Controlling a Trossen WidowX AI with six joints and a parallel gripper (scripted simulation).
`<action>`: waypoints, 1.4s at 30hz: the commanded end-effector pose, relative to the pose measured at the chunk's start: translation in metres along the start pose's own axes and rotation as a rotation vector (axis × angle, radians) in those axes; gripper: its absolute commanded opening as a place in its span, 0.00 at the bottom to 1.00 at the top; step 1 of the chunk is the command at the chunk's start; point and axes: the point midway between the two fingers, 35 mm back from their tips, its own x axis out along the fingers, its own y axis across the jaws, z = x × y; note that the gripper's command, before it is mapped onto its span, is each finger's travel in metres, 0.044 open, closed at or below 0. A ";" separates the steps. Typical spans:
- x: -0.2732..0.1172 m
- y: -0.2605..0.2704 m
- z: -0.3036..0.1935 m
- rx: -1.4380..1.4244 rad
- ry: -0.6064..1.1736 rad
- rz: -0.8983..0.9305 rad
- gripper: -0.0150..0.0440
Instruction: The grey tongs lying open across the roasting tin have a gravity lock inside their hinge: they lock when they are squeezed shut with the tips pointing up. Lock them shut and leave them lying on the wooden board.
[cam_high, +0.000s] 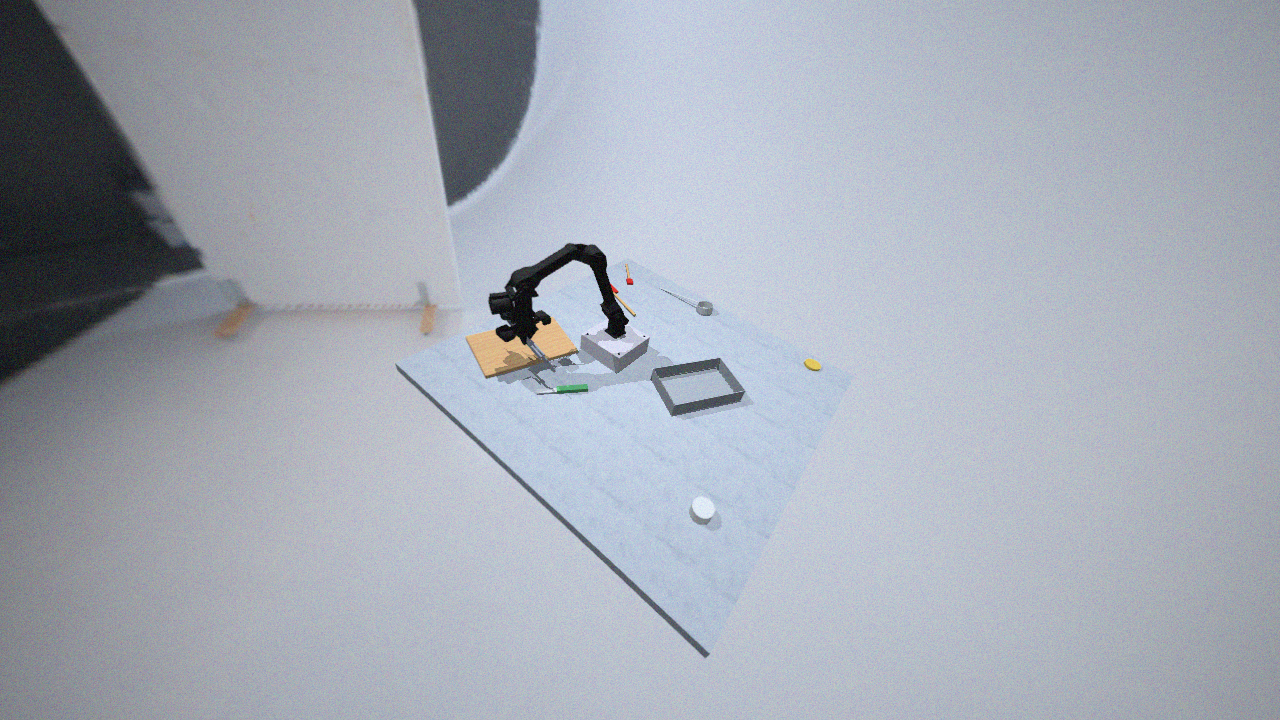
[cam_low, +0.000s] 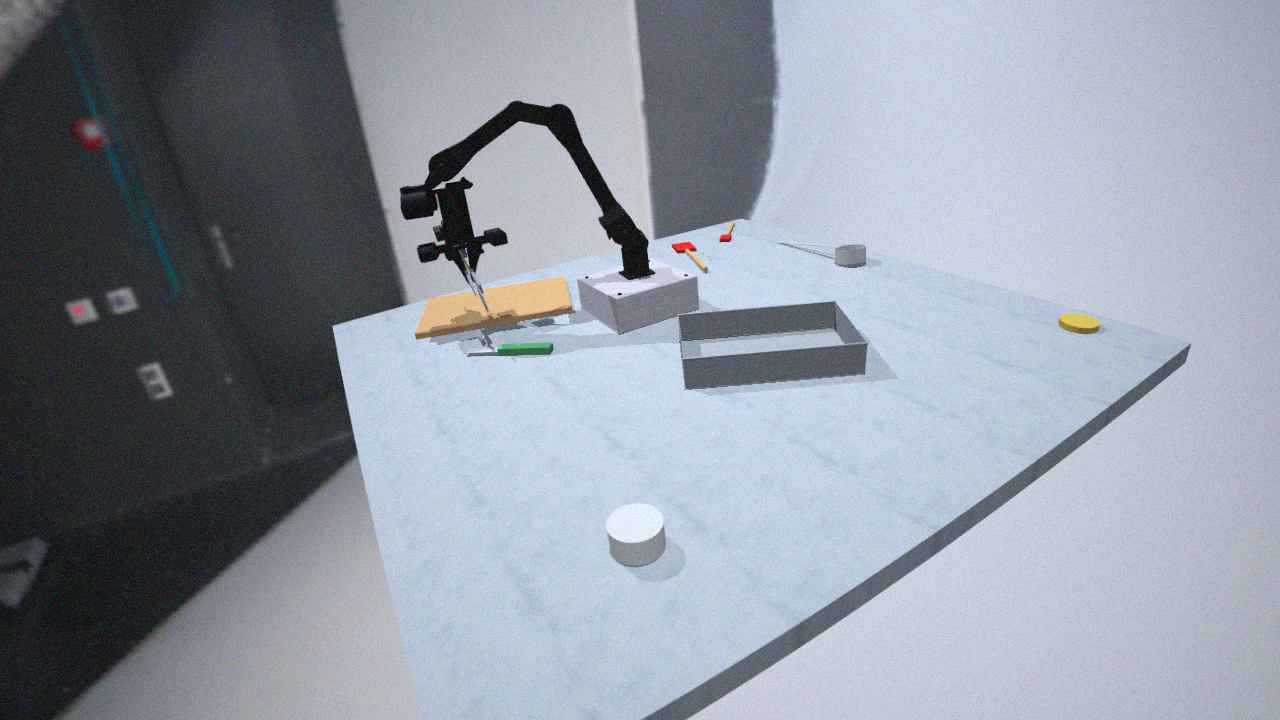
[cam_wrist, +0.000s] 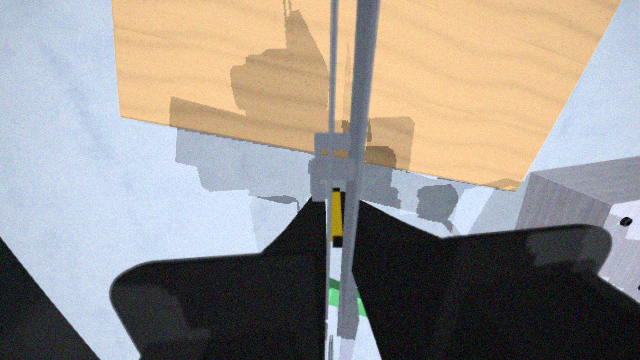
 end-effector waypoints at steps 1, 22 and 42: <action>0.000 -0.005 0.015 0.188 -0.006 0.001 0.00; -0.001 -0.038 0.076 1.113 -0.011 0.004 0.00; -0.001 -0.059 0.104 1.575 -0.015 0.007 0.00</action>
